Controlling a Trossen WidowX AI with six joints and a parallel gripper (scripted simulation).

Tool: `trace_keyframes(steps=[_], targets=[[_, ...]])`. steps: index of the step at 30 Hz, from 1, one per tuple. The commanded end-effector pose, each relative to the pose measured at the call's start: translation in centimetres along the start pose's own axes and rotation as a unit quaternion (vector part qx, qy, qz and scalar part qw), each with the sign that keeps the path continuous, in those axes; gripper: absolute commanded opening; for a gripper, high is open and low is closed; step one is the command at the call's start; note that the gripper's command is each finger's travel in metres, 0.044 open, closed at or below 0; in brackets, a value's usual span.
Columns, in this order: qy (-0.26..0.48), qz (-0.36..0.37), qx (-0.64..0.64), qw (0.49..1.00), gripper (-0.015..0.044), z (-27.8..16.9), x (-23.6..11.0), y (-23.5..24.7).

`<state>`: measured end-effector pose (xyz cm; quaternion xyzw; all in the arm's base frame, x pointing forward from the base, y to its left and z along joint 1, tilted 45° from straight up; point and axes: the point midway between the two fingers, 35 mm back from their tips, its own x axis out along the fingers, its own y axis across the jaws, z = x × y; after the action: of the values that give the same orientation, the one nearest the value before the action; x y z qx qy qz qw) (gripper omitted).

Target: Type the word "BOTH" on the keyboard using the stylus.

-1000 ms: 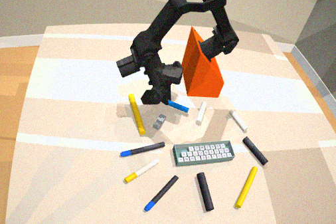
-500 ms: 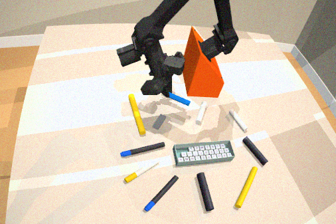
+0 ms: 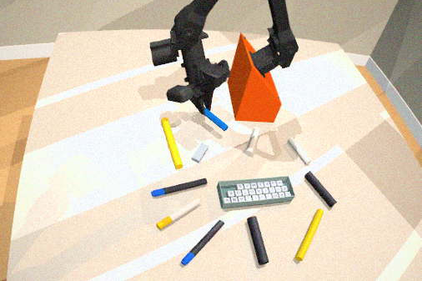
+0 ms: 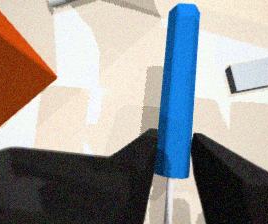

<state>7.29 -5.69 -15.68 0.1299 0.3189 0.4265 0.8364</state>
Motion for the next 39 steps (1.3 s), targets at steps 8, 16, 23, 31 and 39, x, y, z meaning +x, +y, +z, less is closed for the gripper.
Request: trace_keyframes(steps=[8, 16, 23, 31, 39], targets=[[-0.001, -0.066, 0.133, 0.989, 0.0000, -1.7, -0.9, 1.1], [-0.006, -0.092, 0.187, 0.978, 0.0000, -2.4, -1.1, 1.6], [-0.006, -0.092, 0.187, 0.978, 0.0000, -2.7, -0.7, 1.6], [-0.006, -0.092, 0.187, 0.978, 0.0000, -3.4, 0.4, 1.6], [-0.006, -0.092, 0.187, 0.978, 0.0000, -4.0, 1.6, 1.6]])
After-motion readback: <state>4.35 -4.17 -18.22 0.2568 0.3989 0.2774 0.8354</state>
